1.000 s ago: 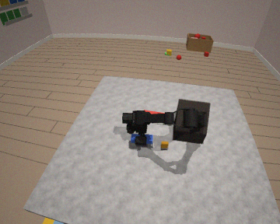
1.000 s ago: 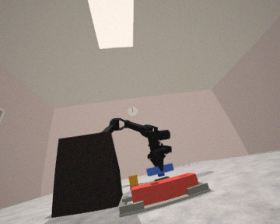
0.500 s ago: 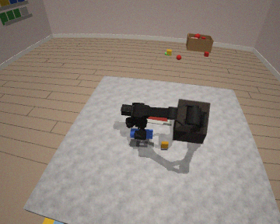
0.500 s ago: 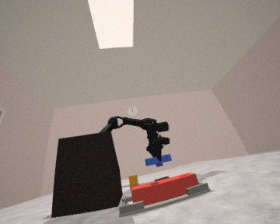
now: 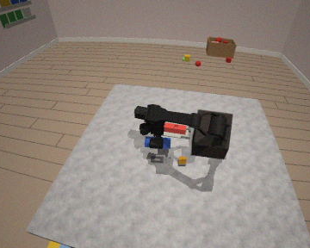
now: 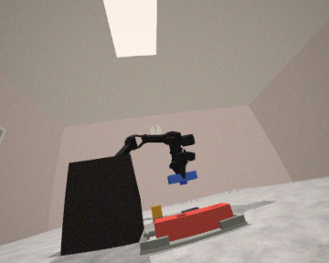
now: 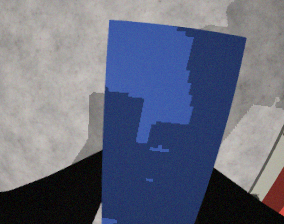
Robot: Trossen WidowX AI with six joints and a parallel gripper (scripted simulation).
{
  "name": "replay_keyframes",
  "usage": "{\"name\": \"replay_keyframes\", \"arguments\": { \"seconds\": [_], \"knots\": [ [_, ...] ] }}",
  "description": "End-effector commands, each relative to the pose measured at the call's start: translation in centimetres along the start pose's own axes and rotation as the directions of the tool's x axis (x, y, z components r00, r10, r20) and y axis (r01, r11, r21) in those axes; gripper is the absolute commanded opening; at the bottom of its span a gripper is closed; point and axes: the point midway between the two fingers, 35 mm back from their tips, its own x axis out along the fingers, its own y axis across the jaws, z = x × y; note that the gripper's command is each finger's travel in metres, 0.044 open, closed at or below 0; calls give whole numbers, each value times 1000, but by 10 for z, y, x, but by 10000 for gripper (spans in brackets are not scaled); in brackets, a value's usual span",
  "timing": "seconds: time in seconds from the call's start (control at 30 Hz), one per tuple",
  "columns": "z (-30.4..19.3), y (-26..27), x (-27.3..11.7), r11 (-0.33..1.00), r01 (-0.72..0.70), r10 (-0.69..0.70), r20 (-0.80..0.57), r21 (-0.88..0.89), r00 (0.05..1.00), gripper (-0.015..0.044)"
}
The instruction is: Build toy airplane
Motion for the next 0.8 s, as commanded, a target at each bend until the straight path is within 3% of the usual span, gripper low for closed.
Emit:
{"name": "replay_keyframes", "arguments": {
  "seconds": [0.0,0.77],
  "knots": [
    [0,2,-8,1000,-5,5,6,-9,1000,0],
    [-4,-65,2,948,22,-22,5,-318,1000,0]
  ]
}}
